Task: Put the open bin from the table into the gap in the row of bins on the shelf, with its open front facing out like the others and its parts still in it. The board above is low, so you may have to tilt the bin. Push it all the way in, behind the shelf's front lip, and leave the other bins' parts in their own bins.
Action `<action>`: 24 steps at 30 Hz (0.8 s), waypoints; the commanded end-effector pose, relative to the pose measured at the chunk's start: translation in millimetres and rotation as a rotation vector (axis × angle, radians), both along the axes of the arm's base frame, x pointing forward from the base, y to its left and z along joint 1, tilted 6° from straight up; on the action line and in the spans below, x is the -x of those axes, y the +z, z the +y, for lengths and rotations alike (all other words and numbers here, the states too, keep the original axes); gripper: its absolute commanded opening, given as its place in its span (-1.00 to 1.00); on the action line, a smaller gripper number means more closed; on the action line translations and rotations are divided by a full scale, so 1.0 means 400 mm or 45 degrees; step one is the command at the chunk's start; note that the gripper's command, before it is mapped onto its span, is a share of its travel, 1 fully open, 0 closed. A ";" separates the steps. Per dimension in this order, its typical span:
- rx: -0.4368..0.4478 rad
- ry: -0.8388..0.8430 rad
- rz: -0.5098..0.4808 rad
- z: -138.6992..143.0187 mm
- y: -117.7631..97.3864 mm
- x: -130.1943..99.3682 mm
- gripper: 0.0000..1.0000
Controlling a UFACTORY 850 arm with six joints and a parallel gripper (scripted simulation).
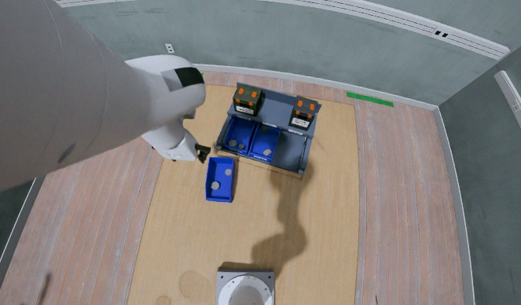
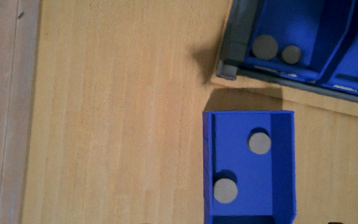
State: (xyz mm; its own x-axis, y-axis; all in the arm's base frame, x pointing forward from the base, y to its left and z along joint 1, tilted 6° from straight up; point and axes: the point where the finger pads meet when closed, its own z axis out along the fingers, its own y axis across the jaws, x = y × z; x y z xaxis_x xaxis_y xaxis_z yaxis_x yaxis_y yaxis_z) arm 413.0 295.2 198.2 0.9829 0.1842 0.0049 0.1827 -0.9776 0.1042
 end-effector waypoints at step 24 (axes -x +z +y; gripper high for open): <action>-0.001 0.000 -0.001 -0.005 0.002 0.002 1.00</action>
State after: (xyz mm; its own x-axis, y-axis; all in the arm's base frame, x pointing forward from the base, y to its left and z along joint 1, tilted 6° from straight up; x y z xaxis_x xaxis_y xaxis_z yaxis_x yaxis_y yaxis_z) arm 411.8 292.7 198.3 0.9830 0.1838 0.0042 0.1823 -0.9776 0.1048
